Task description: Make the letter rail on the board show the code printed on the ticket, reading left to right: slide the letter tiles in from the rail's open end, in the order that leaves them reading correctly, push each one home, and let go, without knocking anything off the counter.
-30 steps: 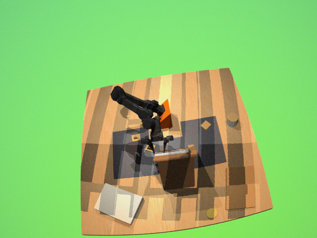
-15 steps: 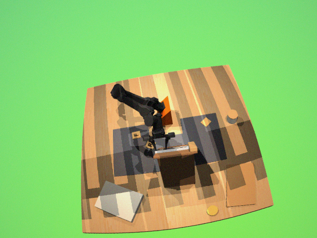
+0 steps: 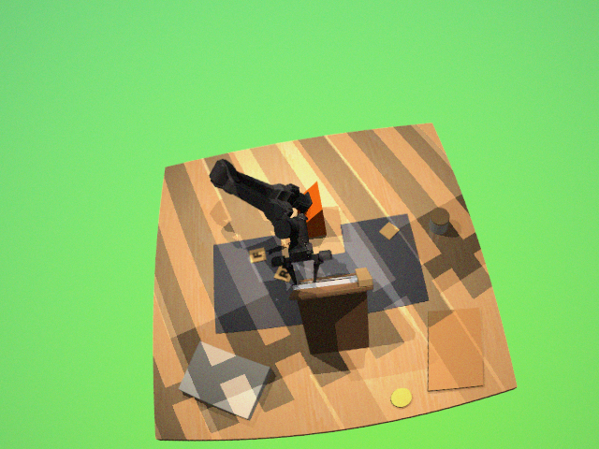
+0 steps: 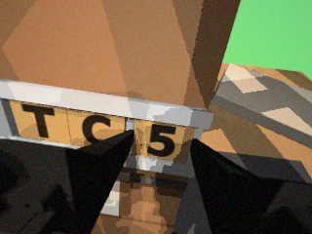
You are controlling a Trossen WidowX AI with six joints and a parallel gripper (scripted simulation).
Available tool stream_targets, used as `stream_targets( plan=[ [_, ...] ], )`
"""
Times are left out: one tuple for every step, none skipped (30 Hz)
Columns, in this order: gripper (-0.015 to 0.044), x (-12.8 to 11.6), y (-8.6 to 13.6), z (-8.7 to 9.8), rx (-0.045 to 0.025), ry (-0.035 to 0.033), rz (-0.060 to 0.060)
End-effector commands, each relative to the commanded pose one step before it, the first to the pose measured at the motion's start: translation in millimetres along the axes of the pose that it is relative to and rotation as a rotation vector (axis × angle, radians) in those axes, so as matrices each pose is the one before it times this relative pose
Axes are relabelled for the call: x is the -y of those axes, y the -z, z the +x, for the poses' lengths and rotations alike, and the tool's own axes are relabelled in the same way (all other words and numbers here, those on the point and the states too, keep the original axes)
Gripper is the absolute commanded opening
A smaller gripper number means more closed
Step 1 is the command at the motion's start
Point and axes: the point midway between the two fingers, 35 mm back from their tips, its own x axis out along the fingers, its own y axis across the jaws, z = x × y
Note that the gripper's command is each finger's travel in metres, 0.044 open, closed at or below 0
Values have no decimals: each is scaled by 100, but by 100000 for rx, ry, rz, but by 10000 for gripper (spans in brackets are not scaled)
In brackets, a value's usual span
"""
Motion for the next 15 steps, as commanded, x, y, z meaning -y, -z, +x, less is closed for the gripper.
stream_targets(
  plan=[
    [236, 10, -7, -90, 262, 275, 567],
    [263, -10, 6, -147, 111, 166, 320],
    [289, -4, 4, -163, 41, 62, 129],
    [295, -1, 5, -169, 11, 19, 49],
    [295, 0, 6, -169, -1, 2, 17],
    [295, 0, 4, -93, 1, 2, 9],
    [295, 0, 4, -105, -5, -5, -1],
    [295, 0, 4, -139, -6, -6, -1],
    [295, 1, 6, -162, -7, -7, -1],
    [295, 2, 9, -168, -7, -7, -1],
    [295, 3, 11, -147, -7, -7, -1],
    [295, 6, 19, -79, -4, -3, -1],
    [295, 4, 14, 0, 0, 0, -1],
    [295, 4, 14, 0, 0, 0, -1],
    [295, -39, -134, -52, 1, -3, 5]
  ],
)
